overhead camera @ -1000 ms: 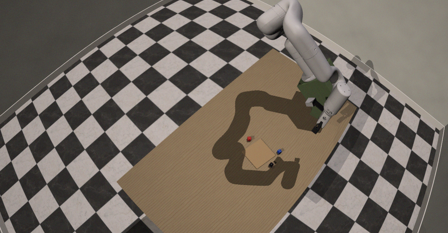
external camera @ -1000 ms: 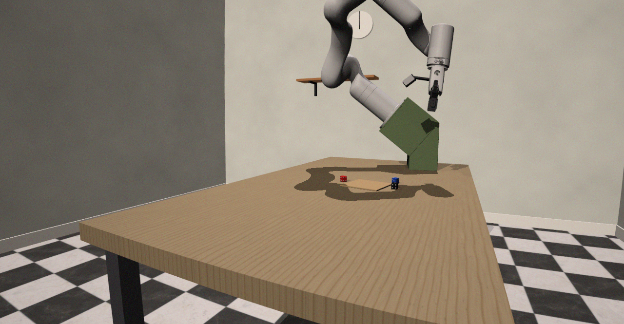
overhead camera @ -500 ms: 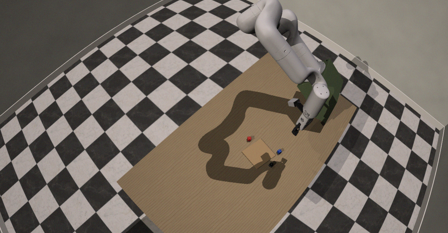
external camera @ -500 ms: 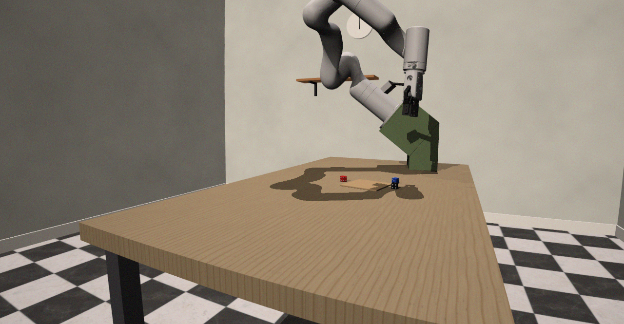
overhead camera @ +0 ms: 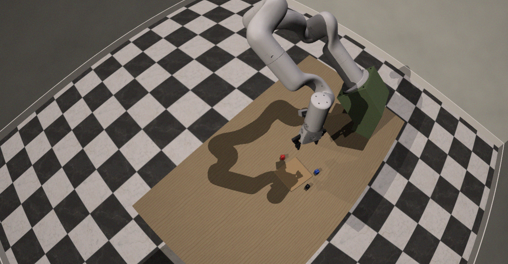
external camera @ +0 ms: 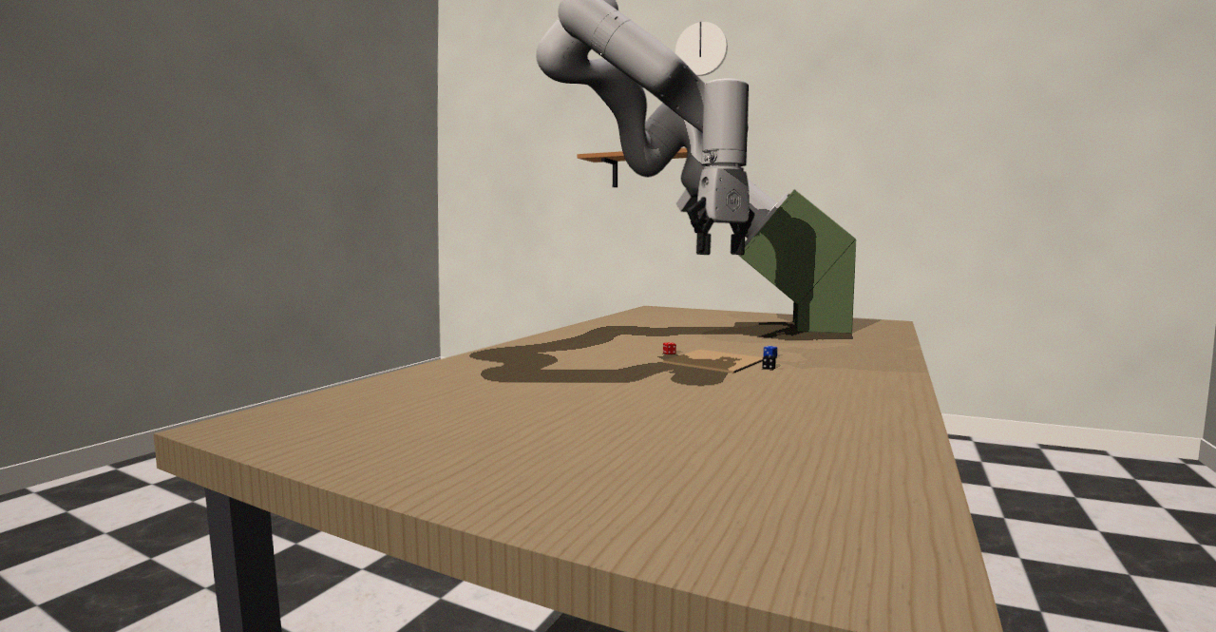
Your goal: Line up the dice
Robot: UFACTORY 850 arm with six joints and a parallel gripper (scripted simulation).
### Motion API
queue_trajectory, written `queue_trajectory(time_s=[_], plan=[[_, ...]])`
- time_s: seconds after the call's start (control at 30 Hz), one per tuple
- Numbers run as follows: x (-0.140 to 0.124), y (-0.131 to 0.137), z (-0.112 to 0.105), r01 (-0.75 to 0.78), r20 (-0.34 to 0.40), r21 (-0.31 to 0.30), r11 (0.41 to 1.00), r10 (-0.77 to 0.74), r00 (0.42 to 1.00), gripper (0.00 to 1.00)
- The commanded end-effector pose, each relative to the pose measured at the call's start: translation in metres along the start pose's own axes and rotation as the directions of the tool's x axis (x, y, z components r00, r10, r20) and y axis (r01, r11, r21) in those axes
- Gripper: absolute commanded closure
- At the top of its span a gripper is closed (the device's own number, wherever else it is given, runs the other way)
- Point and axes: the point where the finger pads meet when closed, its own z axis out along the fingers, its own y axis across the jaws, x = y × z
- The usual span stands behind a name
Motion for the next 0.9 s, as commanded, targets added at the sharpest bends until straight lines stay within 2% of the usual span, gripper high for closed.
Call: queue_trajectory(time_s=[0.0, 0.03, 0.07, 0.17, 0.2, 0.27, 0.87], plan=[[0.037, -0.035, 0.022, -0.124, 0.015, -0.004, 0.992, 0.124, 0.992, 0.00], [0.037, -0.035, 0.022, -0.124, 0.015, -0.004, 0.992, 0.124, 0.992, 0.00], [0.057, -0.048, 0.032, -0.184, 0.015, -0.007, 0.983, 0.184, 0.983, 0.00], [0.057, -0.048, 0.032, -0.184, 0.015, -0.007, 0.983, 0.184, 0.983, 0.00], [0.071, -0.057, 0.039, -0.225, 0.014, -0.009, 0.974, 0.225, 0.974, 0.00], [0.084, -0.063, 0.045, -0.260, 0.014, -0.010, 0.966, 0.260, 0.966, 0.00], [0.084, -0.064, 0.047, -0.261, 0.014, -0.011, 0.965, 0.261, 0.965, 0.00]])
